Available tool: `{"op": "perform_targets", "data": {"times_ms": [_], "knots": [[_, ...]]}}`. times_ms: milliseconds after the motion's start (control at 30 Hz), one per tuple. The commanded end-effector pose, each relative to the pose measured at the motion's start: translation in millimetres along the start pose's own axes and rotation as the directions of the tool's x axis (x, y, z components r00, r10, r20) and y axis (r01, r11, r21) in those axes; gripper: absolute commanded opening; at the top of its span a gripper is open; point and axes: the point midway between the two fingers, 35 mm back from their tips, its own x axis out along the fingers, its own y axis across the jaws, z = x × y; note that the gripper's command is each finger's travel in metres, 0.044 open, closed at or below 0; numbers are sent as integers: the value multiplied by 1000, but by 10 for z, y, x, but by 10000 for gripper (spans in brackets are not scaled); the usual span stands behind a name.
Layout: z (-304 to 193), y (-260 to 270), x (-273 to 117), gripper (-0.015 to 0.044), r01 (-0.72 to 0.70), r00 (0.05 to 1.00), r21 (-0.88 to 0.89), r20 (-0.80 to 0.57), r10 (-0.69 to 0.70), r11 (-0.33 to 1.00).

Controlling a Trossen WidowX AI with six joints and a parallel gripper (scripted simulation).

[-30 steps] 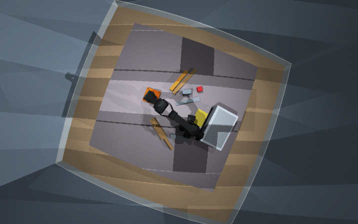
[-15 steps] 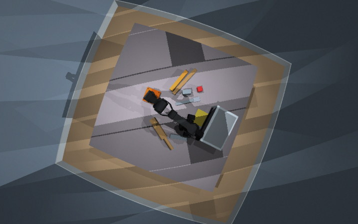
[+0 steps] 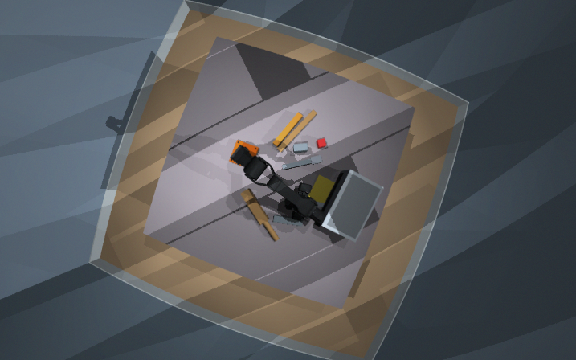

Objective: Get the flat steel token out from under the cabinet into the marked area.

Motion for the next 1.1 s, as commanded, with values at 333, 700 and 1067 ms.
{"op": "perform_targets", "data": {"times_ms": [333,700,1067], "knots": [[153,4,9,0,2,1000,-3,2,-2,1000],[267,6,11,0,2,1000,-3,2,-2,1000],[386,8,12,0,2,1000,-3,3,-2,1000]]}}
